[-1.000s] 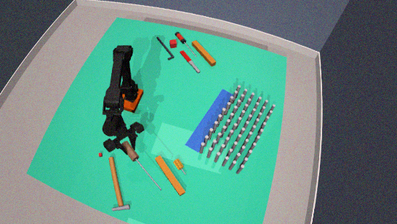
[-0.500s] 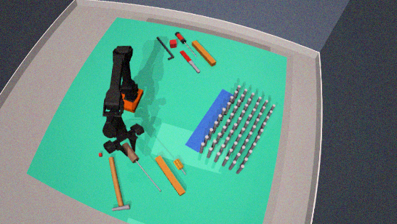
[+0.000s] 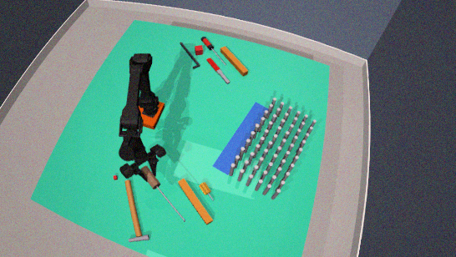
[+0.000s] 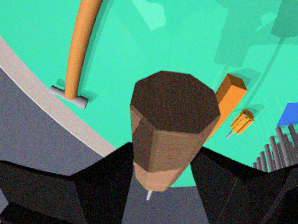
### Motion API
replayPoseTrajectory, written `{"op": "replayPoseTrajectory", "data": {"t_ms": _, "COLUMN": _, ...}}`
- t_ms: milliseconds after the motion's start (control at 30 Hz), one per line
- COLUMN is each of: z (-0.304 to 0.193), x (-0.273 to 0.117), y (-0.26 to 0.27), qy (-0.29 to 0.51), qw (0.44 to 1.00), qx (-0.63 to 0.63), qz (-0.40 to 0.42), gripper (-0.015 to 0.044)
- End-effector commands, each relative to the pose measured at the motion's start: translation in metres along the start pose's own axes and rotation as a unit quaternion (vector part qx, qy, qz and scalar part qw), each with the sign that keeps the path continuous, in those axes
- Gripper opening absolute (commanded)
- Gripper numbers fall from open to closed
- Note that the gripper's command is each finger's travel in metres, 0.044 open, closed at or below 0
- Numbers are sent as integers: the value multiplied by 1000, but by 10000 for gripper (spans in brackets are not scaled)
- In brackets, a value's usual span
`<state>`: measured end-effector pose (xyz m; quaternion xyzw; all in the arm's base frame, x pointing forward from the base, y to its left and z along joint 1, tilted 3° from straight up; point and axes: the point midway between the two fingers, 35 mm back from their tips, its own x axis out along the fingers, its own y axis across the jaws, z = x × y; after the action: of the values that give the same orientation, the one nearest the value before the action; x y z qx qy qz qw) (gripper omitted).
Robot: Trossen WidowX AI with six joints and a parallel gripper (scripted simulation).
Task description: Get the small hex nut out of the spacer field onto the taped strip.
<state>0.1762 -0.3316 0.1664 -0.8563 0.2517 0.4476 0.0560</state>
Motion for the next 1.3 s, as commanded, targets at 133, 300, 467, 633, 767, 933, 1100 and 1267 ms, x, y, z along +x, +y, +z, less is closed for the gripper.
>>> {"op": "replayPoseTrajectory", "data": {"t_ms": 133, "z": 5, "x": 9, "y": -1, "qy": -1, "qw": 1000, "qx": 3, "qz": -4, "gripper": 0}}
{"op": "replayPoseTrajectory", "data": {"t_ms": 300, "z": 7, "x": 13, "y": -1, "qy": -1, "qw": 1000, "qx": 3, "qz": -4, "gripper": 0}}
{"op": "replayPoseTrajectory", "data": {"t_ms": 467, "z": 9, "x": 17, "y": -2, "qy": -1, "qw": 1000, "qx": 3, "qz": -4, "gripper": 0}}
{"op": "replayPoseTrajectory", "data": {"t_ms": 633, "z": 11, "x": 22, "y": -2, "qy": -1, "qw": 1000, "qx": 3, "qz": -4, "gripper": 0}}
{"op": "replayPoseTrajectory", "data": {"t_ms": 767, "z": 13, "x": 25, "y": -2, "qy": -1, "qw": 1000, "qx": 3, "qz": -4, "gripper": 0}}
{"op": "replayPoseTrajectory", "data": {"t_ms": 933, "z": 15, "x": 29, "y": -2, "qy": -1, "qw": 1000, "qx": 3, "qz": -4, "gripper": 0}}
{"op": "replayPoseTrajectory", "data": {"t_ms": 1100, "z": 17, "x": 33, "y": -3, "qy": -1, "qw": 1000, "qx": 3, "qz": -4, "gripper": 0}}
{"op": "replayPoseTrajectory", "data": {"t_ms": 1267, "z": 19, "x": 37, "y": -3, "qy": -1, "qw": 1000, "qx": 3, "qz": -4, "gripper": 0}}
